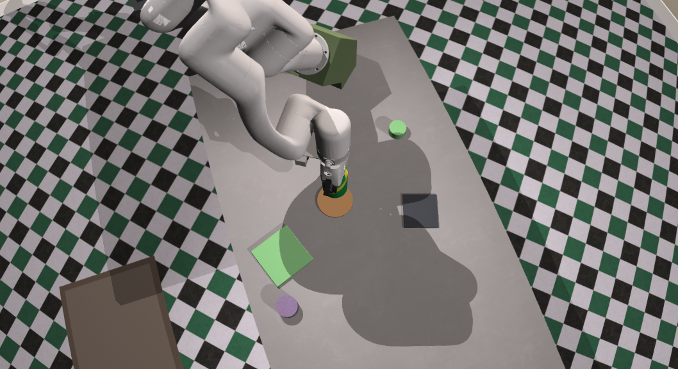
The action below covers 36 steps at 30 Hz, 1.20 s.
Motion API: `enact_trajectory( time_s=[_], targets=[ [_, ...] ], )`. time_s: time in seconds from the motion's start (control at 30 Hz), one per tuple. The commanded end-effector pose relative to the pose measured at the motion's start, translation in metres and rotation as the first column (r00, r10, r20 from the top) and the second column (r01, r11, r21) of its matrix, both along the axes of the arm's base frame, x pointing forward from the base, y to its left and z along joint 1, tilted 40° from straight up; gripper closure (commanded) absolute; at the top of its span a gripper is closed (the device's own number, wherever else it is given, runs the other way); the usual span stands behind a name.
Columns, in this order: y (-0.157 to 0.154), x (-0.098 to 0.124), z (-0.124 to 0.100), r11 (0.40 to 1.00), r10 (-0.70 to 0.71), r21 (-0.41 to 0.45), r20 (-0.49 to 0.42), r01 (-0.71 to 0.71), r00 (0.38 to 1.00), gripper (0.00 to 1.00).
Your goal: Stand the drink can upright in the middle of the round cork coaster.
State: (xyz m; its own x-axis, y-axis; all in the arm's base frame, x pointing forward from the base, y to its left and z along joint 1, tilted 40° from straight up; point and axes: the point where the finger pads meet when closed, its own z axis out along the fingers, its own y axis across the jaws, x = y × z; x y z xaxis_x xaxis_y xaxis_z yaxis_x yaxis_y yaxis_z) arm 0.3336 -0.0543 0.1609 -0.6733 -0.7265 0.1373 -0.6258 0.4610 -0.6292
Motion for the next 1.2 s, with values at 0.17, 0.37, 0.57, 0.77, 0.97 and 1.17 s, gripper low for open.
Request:
enact_trajectory(
  time_s=[0.17, 0.37, 0.57, 0.77, 0.97, 1.17],
  targets=[
    [-0.011, 0.01, -0.012, 1.0, -0.001, -0.006, 0.007, 0.001, 1.0, 1.0],
    [-0.033, 0.026, -0.043, 1.0, 0.0, -0.005, 0.006, 0.0, 1.0, 1.0],
    [-0.041, 0.032, -0.057, 1.0, 0.001, -0.001, 0.004, -0.001, 1.0, 1.0],
    [-0.043, 0.033, -0.061, 1.0, 0.001, 0.001, 0.003, -0.001, 1.0, 1.0],
    [-0.045, 0.035, -0.064, 1.0, 0.001, 0.001, 0.003, -0.001, 1.0, 1.0],
    [-0.049, 0.038, -0.07, 1.0, 0.001, 0.0, 0.003, -0.001, 1.0, 1.0]
  ],
)
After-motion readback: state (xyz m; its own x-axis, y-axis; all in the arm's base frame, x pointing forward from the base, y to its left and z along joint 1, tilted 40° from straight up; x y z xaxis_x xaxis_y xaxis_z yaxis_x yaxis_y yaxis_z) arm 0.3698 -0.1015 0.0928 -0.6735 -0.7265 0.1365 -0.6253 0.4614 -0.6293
